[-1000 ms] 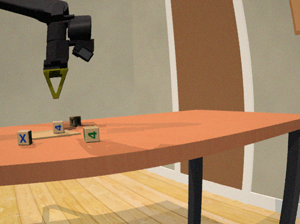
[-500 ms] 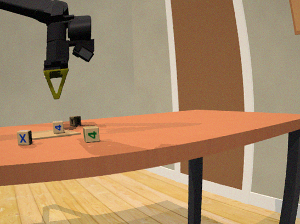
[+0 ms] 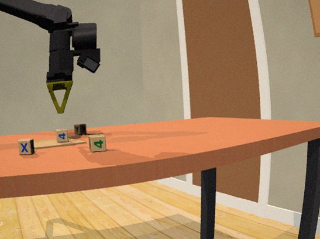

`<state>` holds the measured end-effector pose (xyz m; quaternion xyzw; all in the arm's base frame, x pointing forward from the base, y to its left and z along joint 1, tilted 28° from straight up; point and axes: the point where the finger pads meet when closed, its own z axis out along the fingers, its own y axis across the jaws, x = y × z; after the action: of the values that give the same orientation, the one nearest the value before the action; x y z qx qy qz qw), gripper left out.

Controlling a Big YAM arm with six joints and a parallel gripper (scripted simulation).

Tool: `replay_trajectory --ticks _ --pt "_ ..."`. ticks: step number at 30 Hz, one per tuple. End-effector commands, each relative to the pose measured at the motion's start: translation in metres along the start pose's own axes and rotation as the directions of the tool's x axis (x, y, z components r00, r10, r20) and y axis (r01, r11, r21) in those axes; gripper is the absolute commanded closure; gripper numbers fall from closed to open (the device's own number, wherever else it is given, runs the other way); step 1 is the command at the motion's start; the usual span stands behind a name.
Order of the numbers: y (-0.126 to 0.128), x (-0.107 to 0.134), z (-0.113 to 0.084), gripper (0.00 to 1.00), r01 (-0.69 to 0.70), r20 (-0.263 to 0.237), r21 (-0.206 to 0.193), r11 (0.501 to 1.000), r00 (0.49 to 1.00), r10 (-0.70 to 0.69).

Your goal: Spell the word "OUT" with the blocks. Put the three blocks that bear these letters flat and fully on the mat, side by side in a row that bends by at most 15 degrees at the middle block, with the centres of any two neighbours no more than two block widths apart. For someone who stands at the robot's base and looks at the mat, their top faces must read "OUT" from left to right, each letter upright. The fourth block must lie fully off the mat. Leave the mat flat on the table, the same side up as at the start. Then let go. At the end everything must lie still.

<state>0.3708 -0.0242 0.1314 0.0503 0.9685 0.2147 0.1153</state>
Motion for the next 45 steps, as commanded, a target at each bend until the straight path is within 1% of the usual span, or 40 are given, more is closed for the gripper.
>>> replay_trajectory --ticks 1,2,3,14,18,19,20,23,26,30,36,45 --pt "0.003 -0.004 0.007 0.36 0.001 -0.003 -0.001 1.000 1.000 -0.001" --pt "0.004 -0.007 0.007 0.36 0.005 0.004 0.000 1.000 1.000 -0.005" --pt "0.003 -0.004 0.011 0.36 0.001 -0.003 -0.001 1.000 1.000 -0.001" --pt "0.003 -0.003 0.027 0.36 0.001 -0.003 -0.001 1.000 1.000 -0.001" --pt "0.003 -0.004 0.028 0.36 0.002 -0.001 -0.001 1.000 1.000 -0.002" --pt "0.004 -0.008 0.027 0.36 0.006 0.005 0.000 1.000 1.000 -0.006" --pt "0.003 -0.004 0.030 0.36 0.002 -0.002 -0.001 1.000 1.000 -0.002" --pt "0.003 -0.003 0.033 0.36 0.001 -0.004 -0.001 1.000 1.000 -0.001" --pt "0.004 -0.006 0.032 0.36 0.004 0.002 -0.001 1.000 1.000 -0.004" --pt "0.003 -0.002 0.035 0.36 0.002 -0.008 -0.002 1.000 1.000 -0.002" --pt "0.004 -0.006 0.033 0.36 0.007 0.001 -0.001 1.000 1.000 -0.007" --pt "0.004 -0.006 0.033 0.36 0.007 0.001 -0.001 1.000 1.000 -0.007"
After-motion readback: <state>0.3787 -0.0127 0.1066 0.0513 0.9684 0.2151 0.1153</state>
